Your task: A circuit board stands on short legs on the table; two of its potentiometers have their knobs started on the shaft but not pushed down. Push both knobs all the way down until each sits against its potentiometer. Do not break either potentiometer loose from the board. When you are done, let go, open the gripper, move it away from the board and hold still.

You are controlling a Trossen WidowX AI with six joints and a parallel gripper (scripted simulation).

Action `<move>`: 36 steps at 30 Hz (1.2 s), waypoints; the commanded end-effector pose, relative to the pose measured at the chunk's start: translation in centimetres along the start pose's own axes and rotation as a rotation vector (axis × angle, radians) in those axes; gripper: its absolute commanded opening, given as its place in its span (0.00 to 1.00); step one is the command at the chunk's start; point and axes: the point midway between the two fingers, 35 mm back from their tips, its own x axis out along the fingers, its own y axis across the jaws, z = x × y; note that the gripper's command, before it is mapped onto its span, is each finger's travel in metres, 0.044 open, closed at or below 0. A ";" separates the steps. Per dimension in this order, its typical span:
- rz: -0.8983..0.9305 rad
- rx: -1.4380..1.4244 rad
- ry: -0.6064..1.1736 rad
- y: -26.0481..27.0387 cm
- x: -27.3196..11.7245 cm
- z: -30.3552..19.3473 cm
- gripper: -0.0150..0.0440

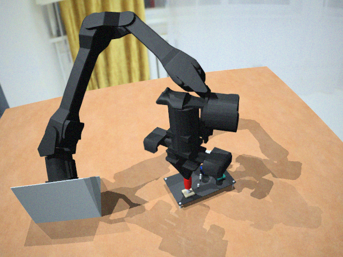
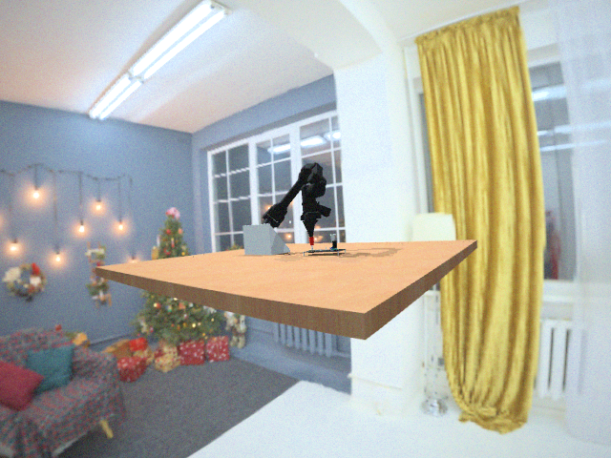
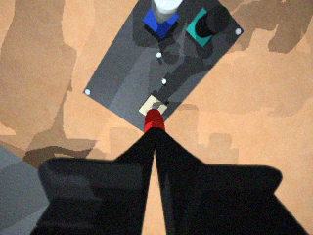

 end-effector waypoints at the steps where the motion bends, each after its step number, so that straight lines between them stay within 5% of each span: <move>1: 0.005 -0.007 0.001 0.0 0.7 0.2 0.25; 36: 0.006 -0.007 0.001 0.0 1.8 0.2 0.25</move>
